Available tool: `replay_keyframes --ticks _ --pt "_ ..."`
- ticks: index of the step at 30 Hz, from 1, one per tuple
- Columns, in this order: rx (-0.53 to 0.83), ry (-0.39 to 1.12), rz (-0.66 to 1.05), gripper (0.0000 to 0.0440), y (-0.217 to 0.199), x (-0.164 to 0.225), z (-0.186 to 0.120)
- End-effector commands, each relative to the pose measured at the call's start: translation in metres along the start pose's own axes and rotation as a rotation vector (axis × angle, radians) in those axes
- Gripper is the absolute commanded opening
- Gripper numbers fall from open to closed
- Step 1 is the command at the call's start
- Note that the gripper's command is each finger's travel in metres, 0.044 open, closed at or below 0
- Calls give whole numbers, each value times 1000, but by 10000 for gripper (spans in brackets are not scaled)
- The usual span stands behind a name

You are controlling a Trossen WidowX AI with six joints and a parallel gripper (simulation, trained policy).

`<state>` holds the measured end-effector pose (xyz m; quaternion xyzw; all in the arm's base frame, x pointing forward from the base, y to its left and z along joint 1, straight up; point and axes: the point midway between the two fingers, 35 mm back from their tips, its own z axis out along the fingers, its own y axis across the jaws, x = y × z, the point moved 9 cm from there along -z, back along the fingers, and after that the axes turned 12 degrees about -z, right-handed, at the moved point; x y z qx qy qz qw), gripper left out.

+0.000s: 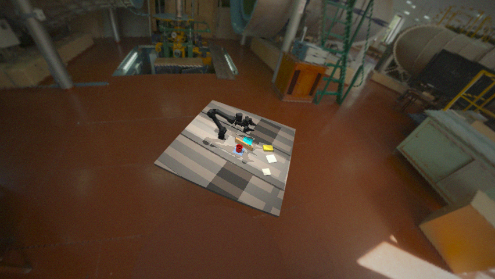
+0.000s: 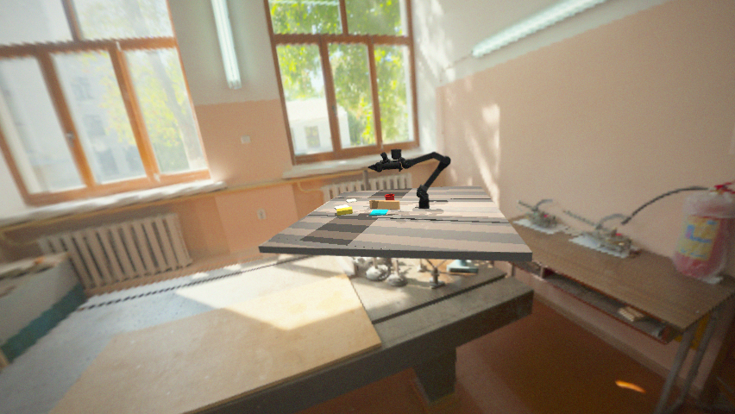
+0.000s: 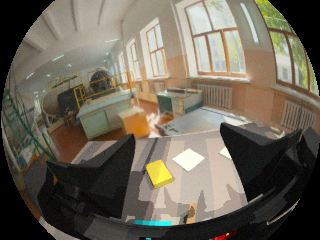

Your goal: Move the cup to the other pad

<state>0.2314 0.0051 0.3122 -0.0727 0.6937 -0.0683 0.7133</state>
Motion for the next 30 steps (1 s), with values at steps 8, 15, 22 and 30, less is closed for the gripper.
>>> replay_keyframes --ticks 8,15,22,30 --pt "-8 79 37 190 4 4 -1" --pt "-35 171 69 72 9 7 0" --pt "-72 266 106 88 15 7 3" --pt "-102 385 139 91 20 6 7"
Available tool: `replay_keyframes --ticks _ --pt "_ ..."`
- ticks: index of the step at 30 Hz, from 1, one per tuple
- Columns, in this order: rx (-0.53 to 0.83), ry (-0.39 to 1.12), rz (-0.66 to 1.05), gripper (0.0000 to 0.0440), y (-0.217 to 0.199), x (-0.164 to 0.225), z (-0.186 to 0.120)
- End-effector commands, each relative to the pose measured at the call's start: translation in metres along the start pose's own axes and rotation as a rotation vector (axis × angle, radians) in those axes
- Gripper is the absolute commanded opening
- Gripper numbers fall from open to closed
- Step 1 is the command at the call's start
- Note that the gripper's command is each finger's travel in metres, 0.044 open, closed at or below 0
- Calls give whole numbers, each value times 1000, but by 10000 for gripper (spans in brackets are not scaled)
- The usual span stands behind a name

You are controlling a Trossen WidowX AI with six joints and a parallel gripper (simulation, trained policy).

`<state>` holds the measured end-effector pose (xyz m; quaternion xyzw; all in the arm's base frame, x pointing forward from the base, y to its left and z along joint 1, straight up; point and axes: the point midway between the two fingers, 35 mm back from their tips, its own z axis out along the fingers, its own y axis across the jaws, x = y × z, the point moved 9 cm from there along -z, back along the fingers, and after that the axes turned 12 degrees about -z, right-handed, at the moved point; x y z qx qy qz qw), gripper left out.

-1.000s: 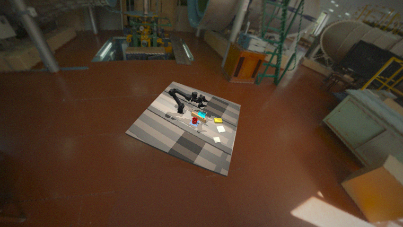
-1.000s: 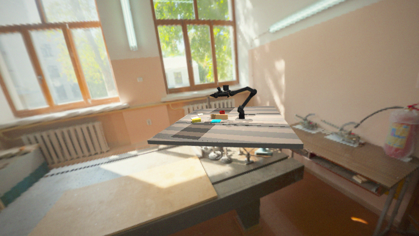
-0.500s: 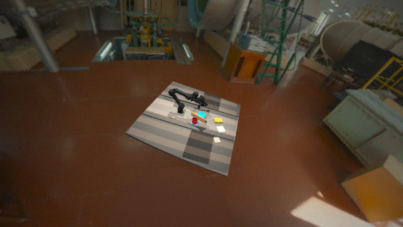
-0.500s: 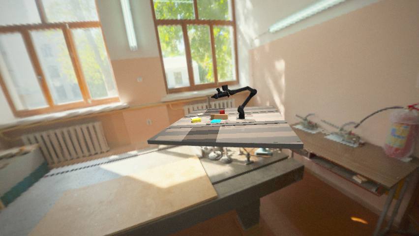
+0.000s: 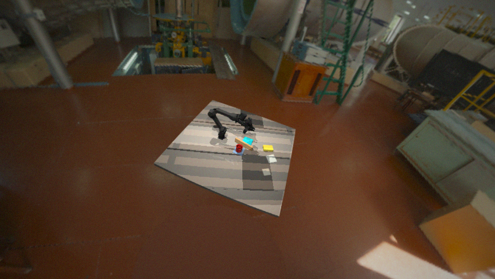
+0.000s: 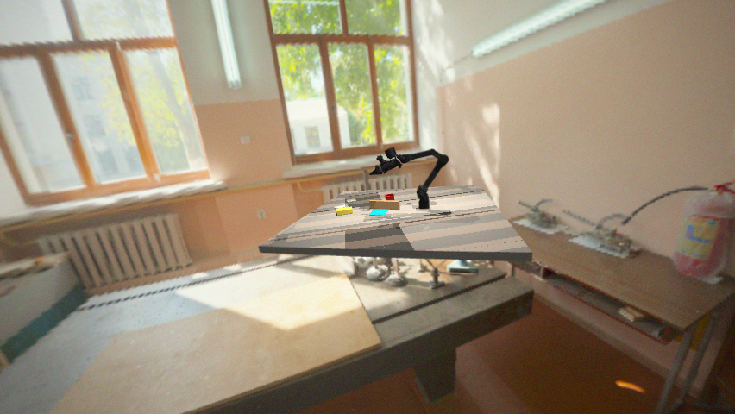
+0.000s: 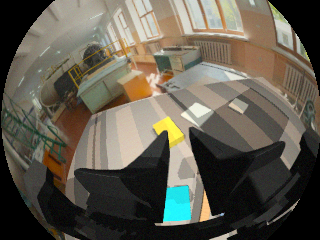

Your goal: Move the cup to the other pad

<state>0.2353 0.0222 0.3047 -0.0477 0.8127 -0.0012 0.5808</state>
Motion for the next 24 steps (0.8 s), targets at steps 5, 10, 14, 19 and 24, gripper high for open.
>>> replay_keyframes --ticks 5,10,14,19,24 --pt "-20 114 24 88 4 0 6" --pt "-27 194 32 83 6 0 9" --pt "-30 260 34 78 7 1 11" --pt "-30 343 31 79 8 1 14" --pt "-27 425 23 87 8 3 16"
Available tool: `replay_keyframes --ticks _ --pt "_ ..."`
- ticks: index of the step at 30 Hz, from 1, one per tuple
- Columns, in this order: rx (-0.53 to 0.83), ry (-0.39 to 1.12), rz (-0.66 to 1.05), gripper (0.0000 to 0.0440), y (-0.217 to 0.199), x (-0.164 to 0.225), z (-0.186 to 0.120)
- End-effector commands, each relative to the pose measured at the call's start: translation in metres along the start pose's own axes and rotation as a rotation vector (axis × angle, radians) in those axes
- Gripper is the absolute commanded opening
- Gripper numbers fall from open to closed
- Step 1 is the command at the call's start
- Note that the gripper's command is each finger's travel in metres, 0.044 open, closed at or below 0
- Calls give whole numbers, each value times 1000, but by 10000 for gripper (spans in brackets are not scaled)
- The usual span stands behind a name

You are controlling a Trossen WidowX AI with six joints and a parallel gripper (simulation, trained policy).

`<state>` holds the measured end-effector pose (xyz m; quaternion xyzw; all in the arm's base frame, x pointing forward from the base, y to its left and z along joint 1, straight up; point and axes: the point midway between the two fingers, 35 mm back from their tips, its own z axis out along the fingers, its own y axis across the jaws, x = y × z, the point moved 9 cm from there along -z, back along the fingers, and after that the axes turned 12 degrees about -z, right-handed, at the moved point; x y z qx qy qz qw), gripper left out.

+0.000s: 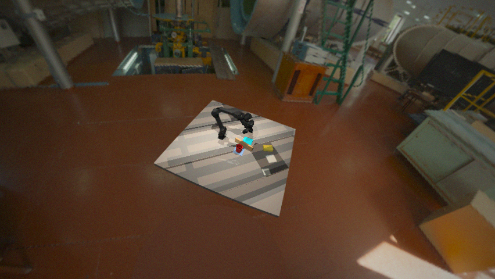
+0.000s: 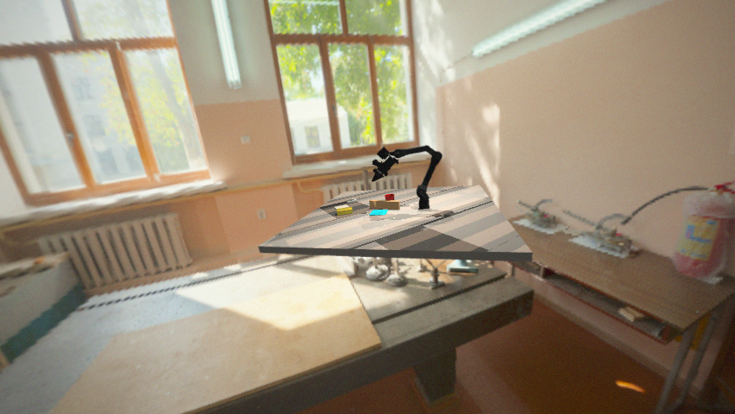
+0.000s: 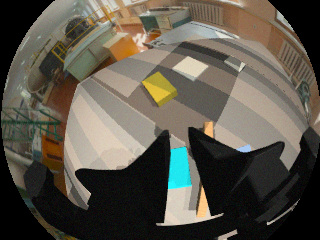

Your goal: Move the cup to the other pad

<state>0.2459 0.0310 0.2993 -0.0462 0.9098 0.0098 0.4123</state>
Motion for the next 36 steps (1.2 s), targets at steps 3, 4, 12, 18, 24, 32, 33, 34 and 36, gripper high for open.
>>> replay_keyframes --ticks 3,4,12,18,24,32,33,34,36 --pt "9 86 -4 92 0 1 5" --pt "11 102 -6 94 -1 1 6" --pt "19 233 -25 108 -3 2 9" --pt "24 329 -44 118 -6 3 11" --pt "26 425 -64 124 -10 4 12" --pt "25 551 -94 118 -16 6 15" --pt "24 566 -98 117 -17 6 15" --pt "23 582 -103 116 -18 7 16" --pt "22 612 -111 115 -20 8 17"
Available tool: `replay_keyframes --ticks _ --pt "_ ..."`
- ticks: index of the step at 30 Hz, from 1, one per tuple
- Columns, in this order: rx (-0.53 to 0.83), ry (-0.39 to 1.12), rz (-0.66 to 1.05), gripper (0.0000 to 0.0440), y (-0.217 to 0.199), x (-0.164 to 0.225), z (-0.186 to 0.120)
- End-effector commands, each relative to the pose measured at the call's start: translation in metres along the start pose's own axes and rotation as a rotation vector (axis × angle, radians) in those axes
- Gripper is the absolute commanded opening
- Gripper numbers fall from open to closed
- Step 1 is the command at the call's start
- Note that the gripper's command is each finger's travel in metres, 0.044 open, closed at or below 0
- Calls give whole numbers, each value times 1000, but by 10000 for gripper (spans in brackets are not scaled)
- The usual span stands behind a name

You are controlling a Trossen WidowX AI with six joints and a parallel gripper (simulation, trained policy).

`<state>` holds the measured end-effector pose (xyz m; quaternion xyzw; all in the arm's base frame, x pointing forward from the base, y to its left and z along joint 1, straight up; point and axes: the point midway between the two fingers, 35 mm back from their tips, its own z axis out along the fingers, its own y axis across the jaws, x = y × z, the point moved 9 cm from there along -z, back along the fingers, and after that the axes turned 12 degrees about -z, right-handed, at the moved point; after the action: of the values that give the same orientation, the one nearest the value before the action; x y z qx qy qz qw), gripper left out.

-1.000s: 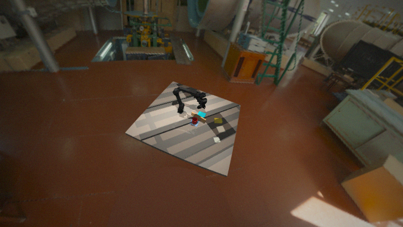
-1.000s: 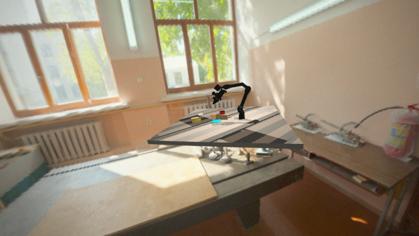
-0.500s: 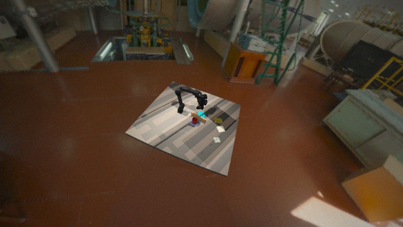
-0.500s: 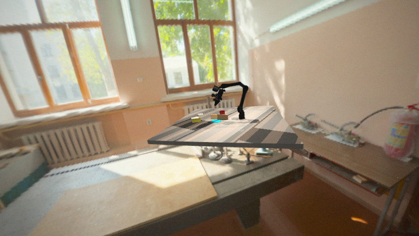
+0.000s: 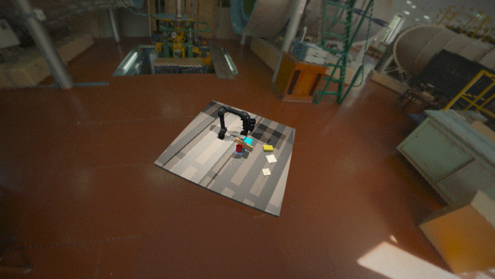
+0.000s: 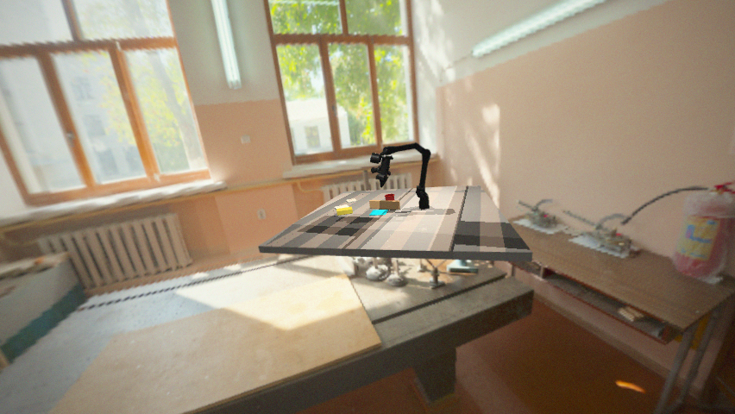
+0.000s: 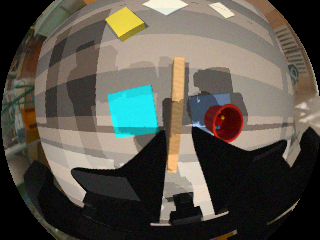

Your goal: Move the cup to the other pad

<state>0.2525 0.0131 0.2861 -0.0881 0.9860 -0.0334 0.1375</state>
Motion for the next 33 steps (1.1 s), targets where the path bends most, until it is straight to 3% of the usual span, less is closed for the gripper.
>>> replay_keyframes --ticks 1,17,33 --pt "2 51 -15 115 -3 -1 5" --pt "-8 247 -66 128 -24 4 29" --pt "-20 335 -112 154 -46 15 68"
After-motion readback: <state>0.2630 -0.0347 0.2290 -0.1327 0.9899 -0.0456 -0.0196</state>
